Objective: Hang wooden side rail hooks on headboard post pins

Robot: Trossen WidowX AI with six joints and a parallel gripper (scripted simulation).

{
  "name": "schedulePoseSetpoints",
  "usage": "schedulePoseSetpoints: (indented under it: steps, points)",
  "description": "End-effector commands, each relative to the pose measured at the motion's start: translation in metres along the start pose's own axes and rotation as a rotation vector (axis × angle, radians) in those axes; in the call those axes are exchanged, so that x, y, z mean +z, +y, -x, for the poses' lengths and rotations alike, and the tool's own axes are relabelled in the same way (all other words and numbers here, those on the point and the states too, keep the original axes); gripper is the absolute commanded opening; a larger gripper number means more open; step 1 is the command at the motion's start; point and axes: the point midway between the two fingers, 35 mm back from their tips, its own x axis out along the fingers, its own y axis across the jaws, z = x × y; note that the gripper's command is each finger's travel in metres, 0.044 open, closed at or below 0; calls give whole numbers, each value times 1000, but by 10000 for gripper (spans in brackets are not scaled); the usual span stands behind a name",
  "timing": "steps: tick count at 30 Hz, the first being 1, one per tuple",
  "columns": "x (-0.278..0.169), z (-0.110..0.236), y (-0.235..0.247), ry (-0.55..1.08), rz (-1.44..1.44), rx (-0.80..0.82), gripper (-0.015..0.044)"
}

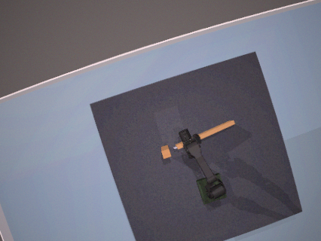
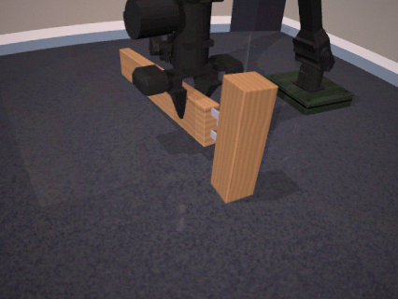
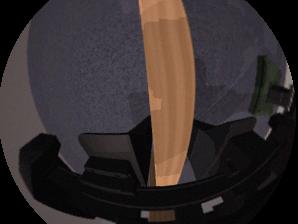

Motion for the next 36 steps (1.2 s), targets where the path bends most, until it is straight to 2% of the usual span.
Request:
schedulePoseSetpoints:
  steps: [1, 36]
  points:
    - [-2, 2, 1, 2, -1, 11, 0]
    - [-5, 4, 2, 3, -1, 11, 0]
